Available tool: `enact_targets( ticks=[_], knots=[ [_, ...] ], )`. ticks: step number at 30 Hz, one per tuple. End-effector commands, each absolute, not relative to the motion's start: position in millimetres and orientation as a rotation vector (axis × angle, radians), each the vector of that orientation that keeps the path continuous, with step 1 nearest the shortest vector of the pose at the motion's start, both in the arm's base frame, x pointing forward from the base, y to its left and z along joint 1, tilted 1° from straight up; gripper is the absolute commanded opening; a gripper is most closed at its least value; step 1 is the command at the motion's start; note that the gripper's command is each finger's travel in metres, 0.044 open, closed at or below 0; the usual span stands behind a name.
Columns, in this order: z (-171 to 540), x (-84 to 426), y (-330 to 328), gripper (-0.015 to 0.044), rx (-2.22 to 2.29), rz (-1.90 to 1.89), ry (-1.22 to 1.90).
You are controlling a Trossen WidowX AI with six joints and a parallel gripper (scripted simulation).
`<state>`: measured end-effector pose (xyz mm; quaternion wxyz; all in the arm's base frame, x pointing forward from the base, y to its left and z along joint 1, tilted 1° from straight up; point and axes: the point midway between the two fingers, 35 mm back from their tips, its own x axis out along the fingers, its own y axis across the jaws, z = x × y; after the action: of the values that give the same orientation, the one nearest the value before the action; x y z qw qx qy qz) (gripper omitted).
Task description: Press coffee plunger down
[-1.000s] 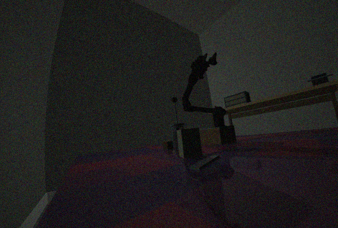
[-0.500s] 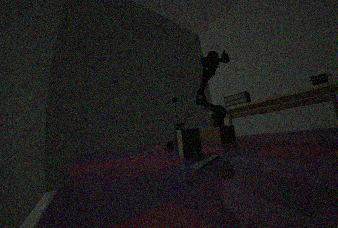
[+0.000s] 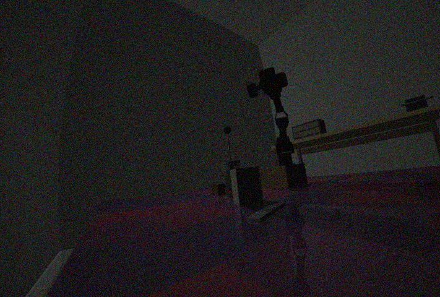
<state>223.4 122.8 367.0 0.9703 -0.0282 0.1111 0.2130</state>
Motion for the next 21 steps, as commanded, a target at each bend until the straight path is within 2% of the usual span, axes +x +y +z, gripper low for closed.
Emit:
enact_targets(
  ticks=[1, 9, 14, 21],
  knots=[
    [334, 265, 91, 0.0440, -0.056, 0.287, 0.334],
    [282, 311, 14, 0.0440, 0.003, 0.067, 0.495],
    [271, 312, 10, 0.0440, 0.007, 0.057, 0.501],
    [220, 311, 11, 0.0440, 0.008, 0.056, 0.501]
  ],
)
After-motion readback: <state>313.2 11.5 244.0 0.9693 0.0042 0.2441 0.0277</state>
